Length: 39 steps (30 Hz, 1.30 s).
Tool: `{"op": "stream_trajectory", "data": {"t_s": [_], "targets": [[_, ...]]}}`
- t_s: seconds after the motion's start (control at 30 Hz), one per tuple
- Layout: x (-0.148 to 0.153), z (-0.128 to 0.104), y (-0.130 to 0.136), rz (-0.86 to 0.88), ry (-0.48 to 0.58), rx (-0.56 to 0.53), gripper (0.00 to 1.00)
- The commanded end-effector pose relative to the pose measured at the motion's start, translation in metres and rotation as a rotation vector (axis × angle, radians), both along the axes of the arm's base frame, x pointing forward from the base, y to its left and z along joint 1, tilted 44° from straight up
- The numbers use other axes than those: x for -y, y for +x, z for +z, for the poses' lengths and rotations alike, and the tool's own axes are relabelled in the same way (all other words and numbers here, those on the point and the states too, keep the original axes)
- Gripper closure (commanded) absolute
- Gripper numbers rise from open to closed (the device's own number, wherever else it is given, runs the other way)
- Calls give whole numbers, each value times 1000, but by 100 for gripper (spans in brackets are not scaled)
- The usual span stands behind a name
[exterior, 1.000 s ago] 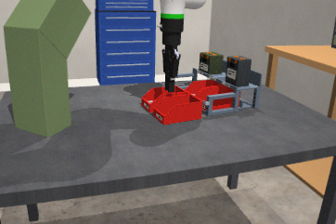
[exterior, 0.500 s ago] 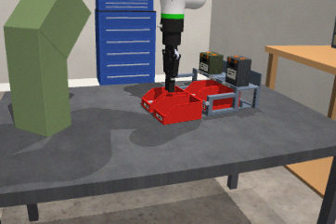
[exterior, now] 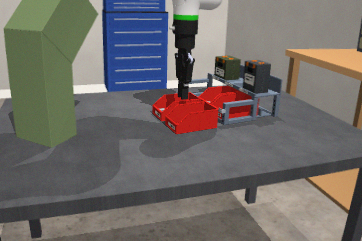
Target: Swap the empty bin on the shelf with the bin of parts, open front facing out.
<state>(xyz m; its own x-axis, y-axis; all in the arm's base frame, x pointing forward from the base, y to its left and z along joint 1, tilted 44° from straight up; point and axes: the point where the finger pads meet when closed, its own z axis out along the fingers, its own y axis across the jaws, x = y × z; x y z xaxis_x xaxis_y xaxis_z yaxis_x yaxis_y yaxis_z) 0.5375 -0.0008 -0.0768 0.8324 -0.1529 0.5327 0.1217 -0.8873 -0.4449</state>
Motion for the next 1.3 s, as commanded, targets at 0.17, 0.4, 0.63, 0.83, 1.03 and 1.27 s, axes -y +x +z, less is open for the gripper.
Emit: {"op": "stream_trajectory", "data": {"t_s": [0.17, 0.4, 0.63, 0.83, 1.03, 1.27], "targets": [[0, -1, 1, 0, -1, 1, 76], [-3, -5, 4, 0, -1, 1, 76], [-6, -10, 8, -1, -1, 1, 76], [-10, -17, 13, -1, -1, 1, 76], [-14, -23, 18, -1, -1, 1, 76], [-16, -27, 21, -1, -1, 1, 76]]}}
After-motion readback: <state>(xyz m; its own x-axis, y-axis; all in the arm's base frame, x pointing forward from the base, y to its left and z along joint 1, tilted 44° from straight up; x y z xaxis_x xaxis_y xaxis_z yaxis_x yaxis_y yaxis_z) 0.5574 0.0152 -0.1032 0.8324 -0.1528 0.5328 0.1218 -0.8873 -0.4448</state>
